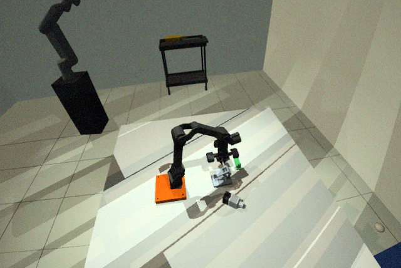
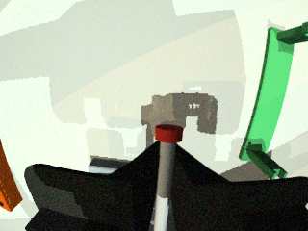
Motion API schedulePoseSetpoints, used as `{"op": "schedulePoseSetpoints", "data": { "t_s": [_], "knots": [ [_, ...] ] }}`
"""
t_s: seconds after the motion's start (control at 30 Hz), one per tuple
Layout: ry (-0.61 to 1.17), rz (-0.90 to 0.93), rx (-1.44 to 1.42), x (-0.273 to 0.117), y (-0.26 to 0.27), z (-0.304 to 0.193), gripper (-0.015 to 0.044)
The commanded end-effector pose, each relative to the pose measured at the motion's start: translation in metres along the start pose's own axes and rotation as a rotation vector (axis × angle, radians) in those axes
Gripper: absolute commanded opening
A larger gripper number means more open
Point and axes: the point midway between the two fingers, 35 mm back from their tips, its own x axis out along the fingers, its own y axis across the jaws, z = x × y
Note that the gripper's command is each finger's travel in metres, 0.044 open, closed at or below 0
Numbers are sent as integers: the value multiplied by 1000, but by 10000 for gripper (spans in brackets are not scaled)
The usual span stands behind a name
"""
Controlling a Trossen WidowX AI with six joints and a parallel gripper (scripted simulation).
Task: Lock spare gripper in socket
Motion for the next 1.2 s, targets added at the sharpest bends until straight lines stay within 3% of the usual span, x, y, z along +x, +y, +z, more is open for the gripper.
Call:
{"op": "schedulePoseSetpoints", "data": {
  "t_s": [0.0,0.4,1.17],
  "knots": [
    [-5,1,3,0,0,0,0],
    [-151,6,11,-9,-1,7,0],
    [-161,10,10,-13,-3,22,0]
  ]
}}
